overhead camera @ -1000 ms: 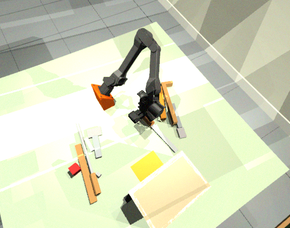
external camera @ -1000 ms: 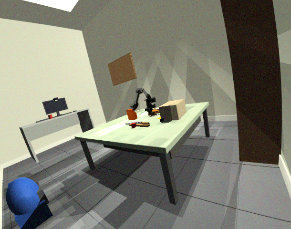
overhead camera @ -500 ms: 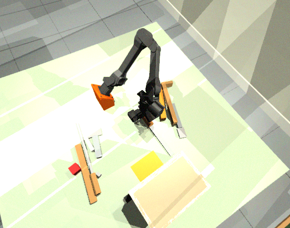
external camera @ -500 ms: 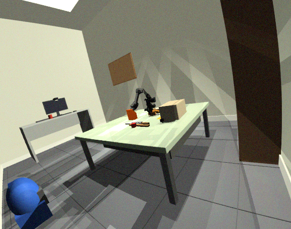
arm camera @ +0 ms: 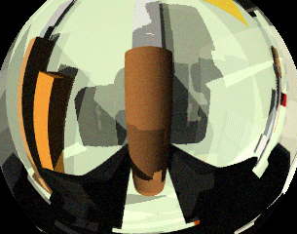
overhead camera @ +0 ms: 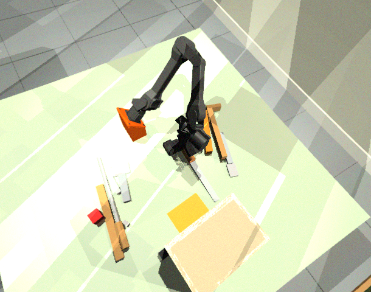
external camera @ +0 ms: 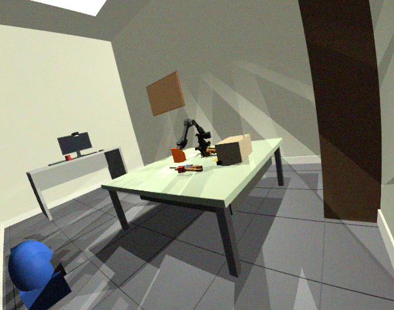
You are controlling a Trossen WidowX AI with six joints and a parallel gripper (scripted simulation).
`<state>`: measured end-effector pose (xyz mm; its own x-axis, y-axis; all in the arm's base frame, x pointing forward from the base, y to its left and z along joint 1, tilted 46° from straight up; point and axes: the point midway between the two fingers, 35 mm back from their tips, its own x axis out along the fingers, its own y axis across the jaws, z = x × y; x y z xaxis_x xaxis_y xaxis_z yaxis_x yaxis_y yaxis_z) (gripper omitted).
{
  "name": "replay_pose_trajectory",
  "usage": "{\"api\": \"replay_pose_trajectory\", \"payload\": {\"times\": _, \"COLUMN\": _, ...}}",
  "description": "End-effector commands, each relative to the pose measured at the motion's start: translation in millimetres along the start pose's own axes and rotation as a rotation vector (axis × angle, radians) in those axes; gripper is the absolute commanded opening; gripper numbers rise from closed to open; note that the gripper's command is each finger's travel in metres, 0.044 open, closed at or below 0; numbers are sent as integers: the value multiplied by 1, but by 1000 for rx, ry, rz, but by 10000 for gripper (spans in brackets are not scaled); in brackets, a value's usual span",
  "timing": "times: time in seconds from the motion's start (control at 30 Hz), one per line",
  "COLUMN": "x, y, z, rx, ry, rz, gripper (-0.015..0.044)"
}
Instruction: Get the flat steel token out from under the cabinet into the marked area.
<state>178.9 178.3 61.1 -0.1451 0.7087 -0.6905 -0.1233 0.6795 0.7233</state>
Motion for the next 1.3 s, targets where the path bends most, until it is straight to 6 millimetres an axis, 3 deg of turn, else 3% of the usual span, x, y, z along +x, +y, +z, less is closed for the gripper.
{"api": "replay_pose_trajectory", "payload": {"times": 0.0, "x": 0, "y": 0, "z": 0, "rx": -5, "ry": 0, "rz": 0, "gripper": 200}}
{"api": "replay_pose_trajectory", "payload": {"times": 0.13, "x": 0, "y": 0, "z": 0, "rx": -2, "ry": 0, "rz": -1, "gripper": 200}}
{"api": "replay_pose_trajectory", "payload": {"times": 0.23, "x": 0, "y": 0, "z": 0, "rx": -1, "ry": -2, "rz": 0, "gripper": 270}}
{"api": "replay_pose_trajectory", "payload": {"times": 0.8, "x": 6, "y": 0, "z": -3, "rx": 2, "ry": -2, "rz": 1, "gripper": 270}}
{"api": "replay_pose_trajectory", "payload": {"times": 0.97, "x": 3, "y": 1, "z": 0, "rx": -4, "ry": -5, "rz": 2, "gripper": 139}}
{"api": "replay_pose_trajectory", "payload": {"times": 1.27, "x": 3, "y": 1, "z": 0, "rx": -4, "ry": -5, "rz": 2, "gripper": 59}}
